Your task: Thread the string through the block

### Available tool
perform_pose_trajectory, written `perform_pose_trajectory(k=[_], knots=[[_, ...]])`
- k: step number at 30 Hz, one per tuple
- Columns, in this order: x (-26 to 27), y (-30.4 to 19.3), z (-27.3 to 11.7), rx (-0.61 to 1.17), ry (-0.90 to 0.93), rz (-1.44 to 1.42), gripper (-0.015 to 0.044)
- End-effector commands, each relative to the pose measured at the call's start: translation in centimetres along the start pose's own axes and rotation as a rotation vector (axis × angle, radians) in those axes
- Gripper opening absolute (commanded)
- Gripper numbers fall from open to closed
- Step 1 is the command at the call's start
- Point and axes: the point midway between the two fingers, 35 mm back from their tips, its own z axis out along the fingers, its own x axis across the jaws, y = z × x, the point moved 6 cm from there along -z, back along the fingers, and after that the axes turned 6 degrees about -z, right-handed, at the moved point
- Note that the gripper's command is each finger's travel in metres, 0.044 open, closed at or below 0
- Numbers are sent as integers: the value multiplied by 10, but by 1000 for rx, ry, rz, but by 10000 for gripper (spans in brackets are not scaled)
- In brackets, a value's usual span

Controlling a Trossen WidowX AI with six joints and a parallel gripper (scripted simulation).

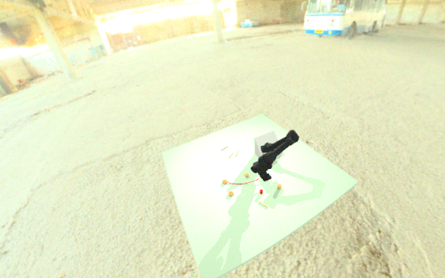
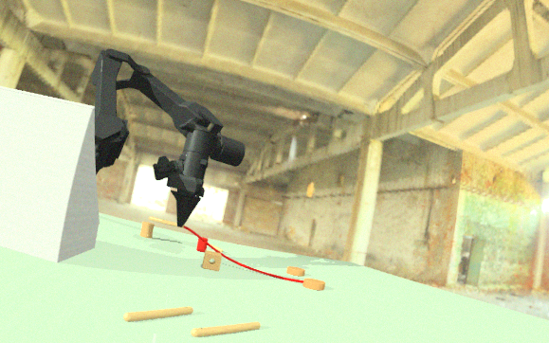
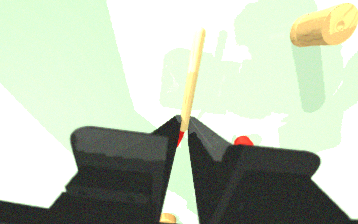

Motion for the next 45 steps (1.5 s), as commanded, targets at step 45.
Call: perform_pose_trajectory(k=[45], knots=[[-5, -28, -7, 5, -2, 1172, 0]])
